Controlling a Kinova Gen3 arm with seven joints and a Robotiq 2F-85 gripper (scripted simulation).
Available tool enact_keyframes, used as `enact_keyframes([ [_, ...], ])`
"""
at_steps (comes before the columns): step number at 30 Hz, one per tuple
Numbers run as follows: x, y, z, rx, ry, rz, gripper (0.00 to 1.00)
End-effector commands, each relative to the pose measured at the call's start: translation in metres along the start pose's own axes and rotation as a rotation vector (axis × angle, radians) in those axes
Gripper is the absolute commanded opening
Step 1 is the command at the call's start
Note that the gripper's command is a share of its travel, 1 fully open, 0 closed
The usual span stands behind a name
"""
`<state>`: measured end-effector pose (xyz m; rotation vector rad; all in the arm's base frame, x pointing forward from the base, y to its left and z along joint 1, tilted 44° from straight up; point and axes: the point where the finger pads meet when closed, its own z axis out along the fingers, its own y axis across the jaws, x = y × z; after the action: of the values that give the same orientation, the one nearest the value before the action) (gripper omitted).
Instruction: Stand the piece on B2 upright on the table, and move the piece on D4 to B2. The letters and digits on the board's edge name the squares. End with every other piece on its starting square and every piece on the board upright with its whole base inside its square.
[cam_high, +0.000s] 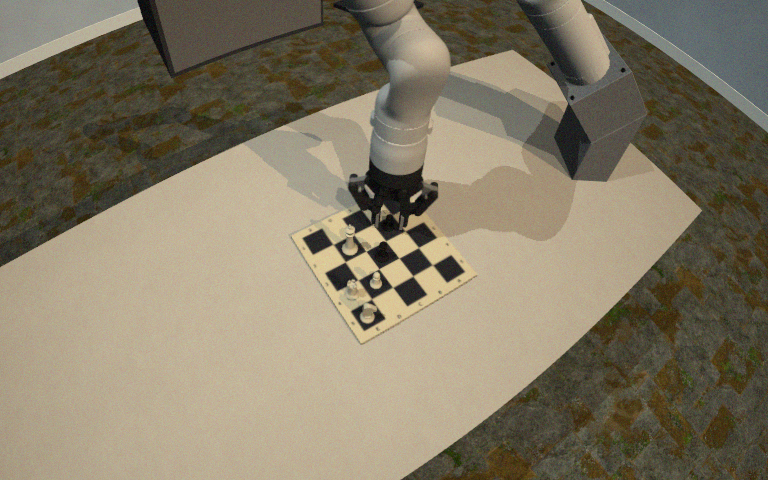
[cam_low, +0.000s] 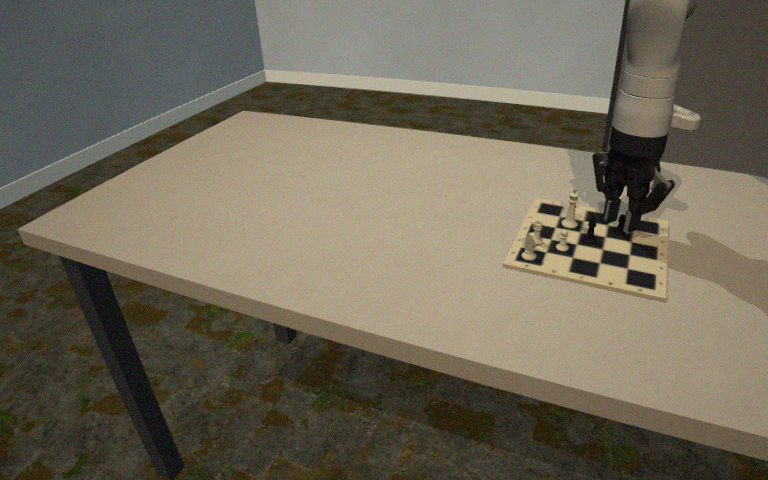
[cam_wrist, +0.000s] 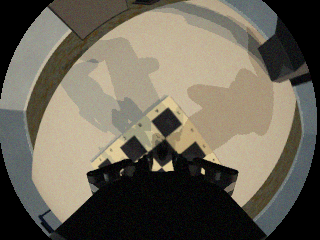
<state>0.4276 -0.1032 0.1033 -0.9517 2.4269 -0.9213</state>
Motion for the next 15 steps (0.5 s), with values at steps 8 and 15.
enact_keyframes([
  [8, 0.0042, -0.0004, 0.0052, 0.000, 0.010, 0.002, 0.34],
  [15, 0.0042, -0.0004, 0.0052, 0.000, 0.010, 0.002, 0.34],
])
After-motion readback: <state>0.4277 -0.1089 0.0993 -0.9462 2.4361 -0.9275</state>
